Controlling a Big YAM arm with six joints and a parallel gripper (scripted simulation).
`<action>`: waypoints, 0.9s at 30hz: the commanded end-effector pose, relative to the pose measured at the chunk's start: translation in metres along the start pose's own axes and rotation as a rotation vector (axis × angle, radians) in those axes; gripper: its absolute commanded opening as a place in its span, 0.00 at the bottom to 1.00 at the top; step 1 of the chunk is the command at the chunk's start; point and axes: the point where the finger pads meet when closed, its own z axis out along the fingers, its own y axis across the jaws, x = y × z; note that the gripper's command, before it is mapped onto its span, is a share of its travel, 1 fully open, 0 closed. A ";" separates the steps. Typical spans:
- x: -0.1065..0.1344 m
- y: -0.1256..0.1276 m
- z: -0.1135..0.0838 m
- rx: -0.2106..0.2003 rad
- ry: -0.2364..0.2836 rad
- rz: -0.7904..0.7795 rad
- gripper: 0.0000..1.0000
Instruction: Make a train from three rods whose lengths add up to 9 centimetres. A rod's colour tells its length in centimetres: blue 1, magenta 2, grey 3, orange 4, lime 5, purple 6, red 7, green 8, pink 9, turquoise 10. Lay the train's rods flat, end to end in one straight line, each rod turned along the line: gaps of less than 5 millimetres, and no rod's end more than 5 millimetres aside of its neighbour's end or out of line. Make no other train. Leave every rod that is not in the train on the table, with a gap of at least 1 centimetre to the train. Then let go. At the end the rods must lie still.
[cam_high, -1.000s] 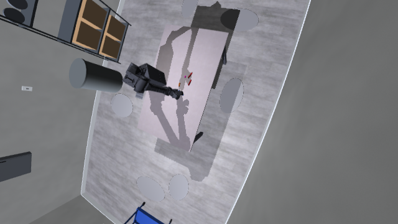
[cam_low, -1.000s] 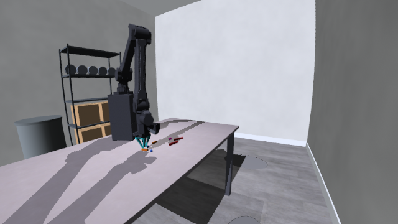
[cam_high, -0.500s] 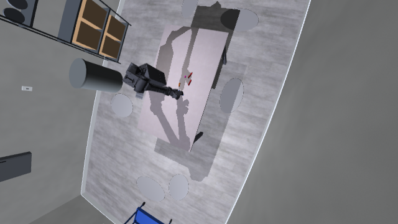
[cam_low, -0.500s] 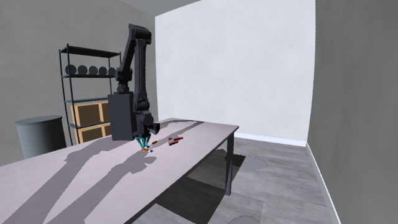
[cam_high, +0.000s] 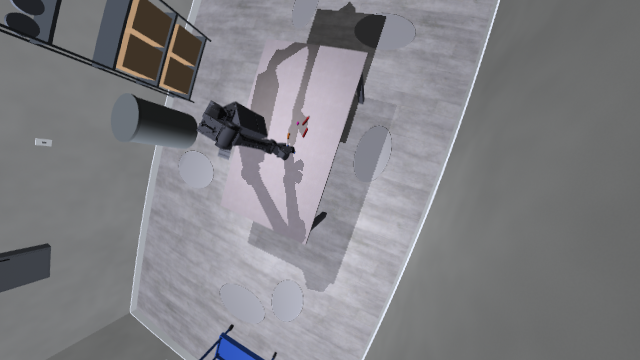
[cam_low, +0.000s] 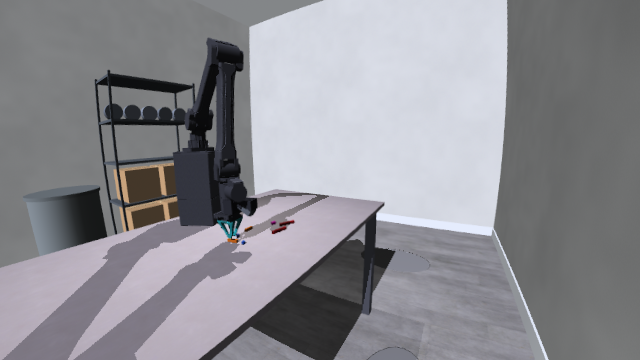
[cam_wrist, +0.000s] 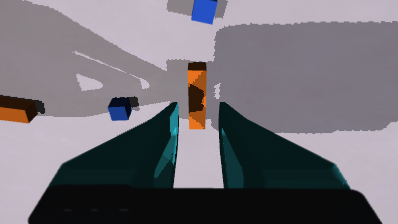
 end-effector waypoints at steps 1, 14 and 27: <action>0.008 0.002 0.003 -0.004 0.002 -0.006 0.23; 0.007 -0.001 0.001 0.000 -0.005 0.001 0.23; 0.008 -0.001 0.001 -0.001 -0.003 0.001 0.23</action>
